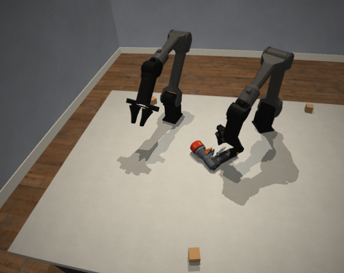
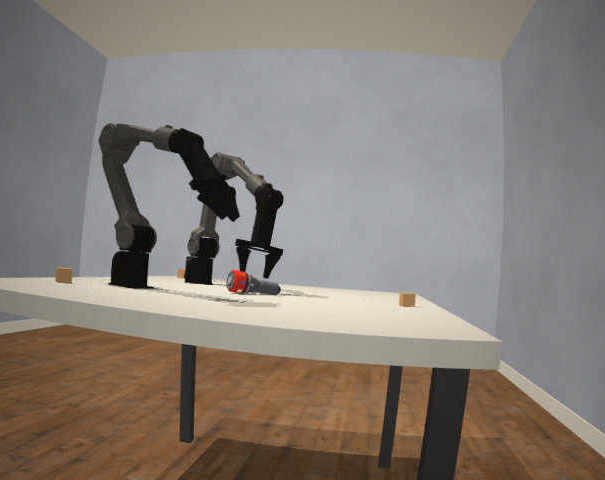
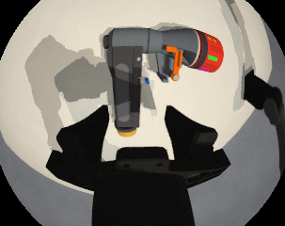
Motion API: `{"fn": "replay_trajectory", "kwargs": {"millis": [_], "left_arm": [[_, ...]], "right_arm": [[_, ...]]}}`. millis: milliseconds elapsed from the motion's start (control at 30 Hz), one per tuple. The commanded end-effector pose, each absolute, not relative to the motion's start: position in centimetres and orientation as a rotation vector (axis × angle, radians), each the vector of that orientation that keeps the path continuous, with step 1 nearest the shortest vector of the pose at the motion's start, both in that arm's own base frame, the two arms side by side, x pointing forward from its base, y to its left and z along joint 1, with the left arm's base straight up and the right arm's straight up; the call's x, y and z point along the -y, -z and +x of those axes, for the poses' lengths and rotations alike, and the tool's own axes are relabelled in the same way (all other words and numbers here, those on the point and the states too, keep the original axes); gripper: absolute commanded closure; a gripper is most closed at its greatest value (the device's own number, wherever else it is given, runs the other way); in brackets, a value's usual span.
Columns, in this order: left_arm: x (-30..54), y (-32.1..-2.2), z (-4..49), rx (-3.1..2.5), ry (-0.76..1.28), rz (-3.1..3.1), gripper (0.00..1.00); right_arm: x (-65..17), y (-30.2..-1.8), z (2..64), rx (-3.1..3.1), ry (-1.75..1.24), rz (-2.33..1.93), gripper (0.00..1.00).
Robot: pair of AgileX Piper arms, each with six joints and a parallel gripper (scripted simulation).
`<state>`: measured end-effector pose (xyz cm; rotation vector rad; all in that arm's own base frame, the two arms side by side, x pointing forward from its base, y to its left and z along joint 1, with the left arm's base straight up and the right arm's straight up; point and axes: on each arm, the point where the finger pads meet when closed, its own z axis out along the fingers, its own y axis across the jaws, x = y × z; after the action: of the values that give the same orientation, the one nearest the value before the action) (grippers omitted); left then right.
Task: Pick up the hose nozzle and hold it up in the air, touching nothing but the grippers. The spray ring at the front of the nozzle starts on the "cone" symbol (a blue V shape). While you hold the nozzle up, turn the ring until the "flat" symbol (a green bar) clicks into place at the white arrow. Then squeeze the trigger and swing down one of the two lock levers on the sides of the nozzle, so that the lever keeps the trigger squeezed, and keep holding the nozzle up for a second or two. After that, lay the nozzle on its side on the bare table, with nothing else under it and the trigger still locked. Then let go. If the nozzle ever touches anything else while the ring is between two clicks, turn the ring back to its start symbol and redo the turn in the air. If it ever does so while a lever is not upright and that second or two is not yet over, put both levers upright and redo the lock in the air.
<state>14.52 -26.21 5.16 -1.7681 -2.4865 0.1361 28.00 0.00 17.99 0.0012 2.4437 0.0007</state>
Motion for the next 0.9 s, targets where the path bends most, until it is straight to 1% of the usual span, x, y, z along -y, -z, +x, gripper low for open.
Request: {"fn": "replay_trajectory", "kwargs": {"millis": [0,67,133,533,633,700,767,800,867], "left_arm": [[26.2,-5.0,14.5,2.489,-0.141,-1.770,0.00],[26.2,-5.0,14.5,2.489,-0.141,-1.770,0.00],[26.2,-4.3,14.4,2.485,-0.138,-1.768,0.00],[26.3,-2.4,14.2,2.492,-0.147,-1.769,0.00],[26.4,-2.6,14.3,2.497,-0.152,-1.773,0.00],[26.3,-1.9,14.2,2.492,-0.148,-1.769,0.00],[26.4,-2.4,14.4,2.503,-0.152,-1.773,0.00],[26.4,-2.4,14.4,2.502,-0.152,-1.774,0.52],[26.3,-2.2,14.3,2.496,-0.150,-1.770,0.52]], "right_arm": [[0.0,-18.1,28.0,-2.440,-0.001,0.002,0.50],[0.0,-18.1,28.0,-2.440,-0.001,0.002,0.50],[0.0,-18.1,28.0,-2.440,-0.001,0.002,0.50],[0.0,-18.1,28.0,-2.440,-0.001,0.002,0.50],[0.0,-18.1,28.0,-2.440,-0.001,0.002,0.50],[0.0,-18.1,28.0,-2.440,-0.001,0.002,0.50],[0.0,-18.1,28.0,-2.440,-0.001,0.002,0.50],[0.0,-18.1,28.0,-2.440,-0.001,0.002,0.50],[0.0,-18.1,28.0,-2.440,-0.001,0.002,0.50]]}}
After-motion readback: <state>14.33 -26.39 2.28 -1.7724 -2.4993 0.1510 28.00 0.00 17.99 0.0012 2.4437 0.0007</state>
